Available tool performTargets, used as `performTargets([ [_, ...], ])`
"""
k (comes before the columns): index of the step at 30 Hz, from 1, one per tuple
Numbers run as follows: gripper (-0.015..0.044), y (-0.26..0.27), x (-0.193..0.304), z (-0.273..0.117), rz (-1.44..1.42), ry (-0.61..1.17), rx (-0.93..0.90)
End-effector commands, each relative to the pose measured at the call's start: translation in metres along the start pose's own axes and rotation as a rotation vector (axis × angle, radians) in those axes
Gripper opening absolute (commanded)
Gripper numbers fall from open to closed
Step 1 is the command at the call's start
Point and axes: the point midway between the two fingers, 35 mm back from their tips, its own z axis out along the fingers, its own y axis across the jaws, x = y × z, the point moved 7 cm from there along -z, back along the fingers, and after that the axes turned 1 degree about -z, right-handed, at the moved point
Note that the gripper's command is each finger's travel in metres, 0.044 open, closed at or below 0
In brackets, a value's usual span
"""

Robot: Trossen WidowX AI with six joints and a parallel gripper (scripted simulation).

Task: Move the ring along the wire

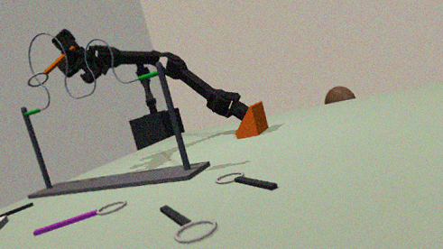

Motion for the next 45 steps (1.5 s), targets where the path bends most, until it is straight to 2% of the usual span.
performTargets([
  [1,-0.0150,-0.001,-0.001,0.002,-0.045,-0.003,0.027],
  [23,-0.0150,-0.002,-0.001,0.002,-0.292,-0.006,0.151],
  [31,-0.0150,-0.007,0.003,0.013,-0.392,-0.090,0.186],
  [45,-0.0150,-0.009,0.003,0.014,-0.556,-0.098,0.262],
])
